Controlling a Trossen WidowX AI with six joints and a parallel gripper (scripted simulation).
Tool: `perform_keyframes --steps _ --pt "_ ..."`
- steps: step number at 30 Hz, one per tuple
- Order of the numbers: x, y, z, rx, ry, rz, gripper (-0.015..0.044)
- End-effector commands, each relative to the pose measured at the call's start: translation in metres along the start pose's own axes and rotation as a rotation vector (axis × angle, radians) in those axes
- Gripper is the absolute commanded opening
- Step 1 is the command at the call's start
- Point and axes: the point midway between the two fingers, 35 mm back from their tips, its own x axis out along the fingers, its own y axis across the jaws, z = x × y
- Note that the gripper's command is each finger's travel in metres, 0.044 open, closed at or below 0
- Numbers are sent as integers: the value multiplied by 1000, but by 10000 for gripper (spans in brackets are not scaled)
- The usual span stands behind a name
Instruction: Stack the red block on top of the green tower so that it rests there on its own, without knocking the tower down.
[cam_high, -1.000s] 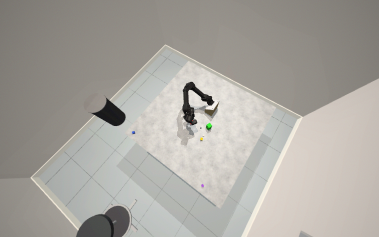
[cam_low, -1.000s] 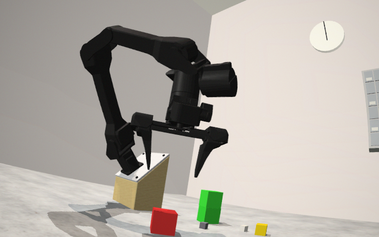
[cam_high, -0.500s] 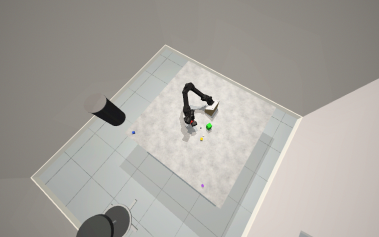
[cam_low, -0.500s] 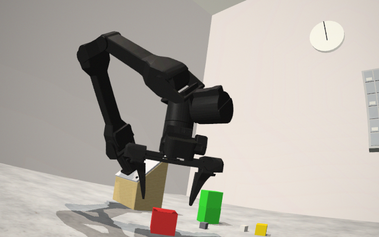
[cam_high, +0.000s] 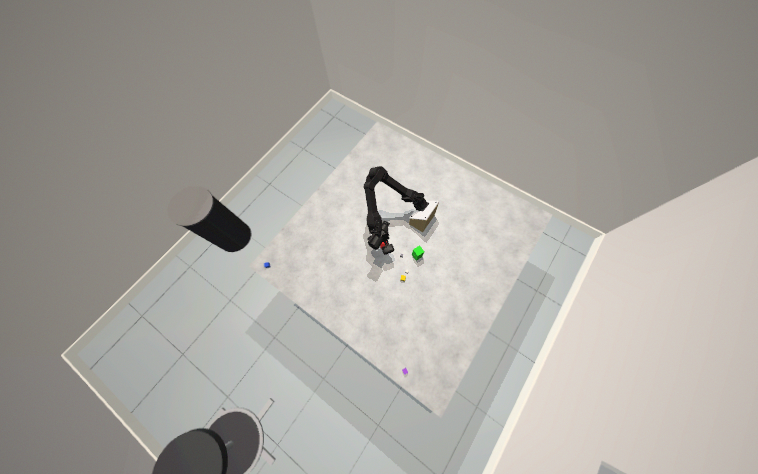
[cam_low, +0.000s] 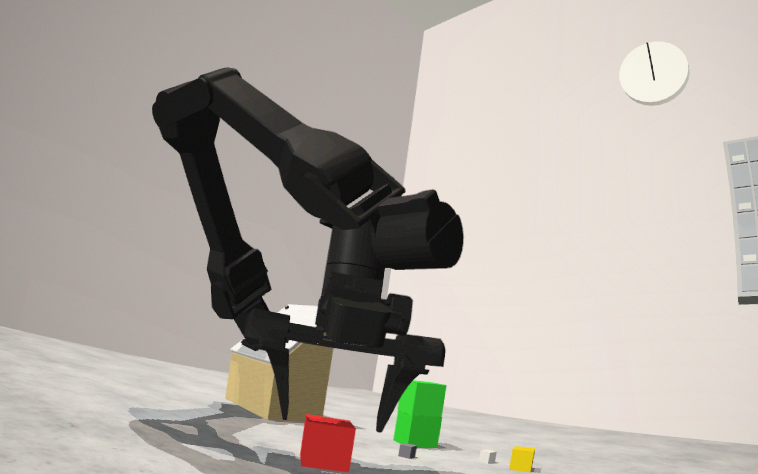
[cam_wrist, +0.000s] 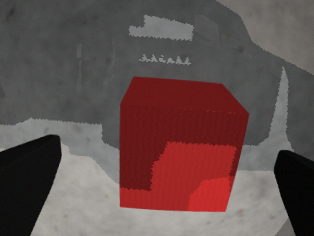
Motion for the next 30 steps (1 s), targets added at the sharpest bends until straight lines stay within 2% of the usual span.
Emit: perform_keyframes --steps 1,16,30 --pt "8 -1 -1 -5 2 -8 440" --pt "32 -3 -2 -5 1 -10 440" --pt "33 -3 -2 -5 1 -10 440"
